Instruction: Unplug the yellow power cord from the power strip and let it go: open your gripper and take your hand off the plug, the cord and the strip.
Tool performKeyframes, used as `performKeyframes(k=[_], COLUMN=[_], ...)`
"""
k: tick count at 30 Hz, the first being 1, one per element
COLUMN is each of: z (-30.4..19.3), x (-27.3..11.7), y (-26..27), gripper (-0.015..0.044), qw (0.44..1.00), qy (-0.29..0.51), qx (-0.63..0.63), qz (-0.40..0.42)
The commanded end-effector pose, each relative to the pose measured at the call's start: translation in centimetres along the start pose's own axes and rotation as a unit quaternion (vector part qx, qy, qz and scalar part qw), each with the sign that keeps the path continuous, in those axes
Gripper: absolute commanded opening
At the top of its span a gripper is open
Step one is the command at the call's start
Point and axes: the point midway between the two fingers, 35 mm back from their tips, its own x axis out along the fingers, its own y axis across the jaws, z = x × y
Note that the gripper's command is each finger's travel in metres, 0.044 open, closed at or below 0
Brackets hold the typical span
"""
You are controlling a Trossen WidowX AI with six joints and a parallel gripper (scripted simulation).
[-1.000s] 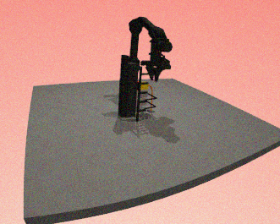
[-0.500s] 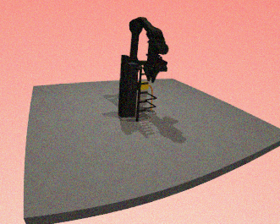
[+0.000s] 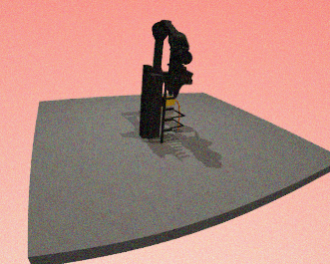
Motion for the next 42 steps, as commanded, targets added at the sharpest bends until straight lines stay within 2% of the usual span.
performKeyframes(k=[1,18,22,30,42], z=[-0.6,-0.8,-0.9,-0.9,0.7], x=[0.0,1.2,1.0,1.0,1.0], y=[0.0,0.1,0.0,0.0,-0.2], gripper=[0.0160,0.0160,0.0055,0.0002,0.0000], qw=[1.000,1.000,1.000,1.000,1.000], qy=[-0.002,-0.002,0.001,0.001,-0.001], qx=[-0.002,-0.002,0.000,0.000,0.000], qz=[0.000,0.000,-0.001,-0.001,-0.001])
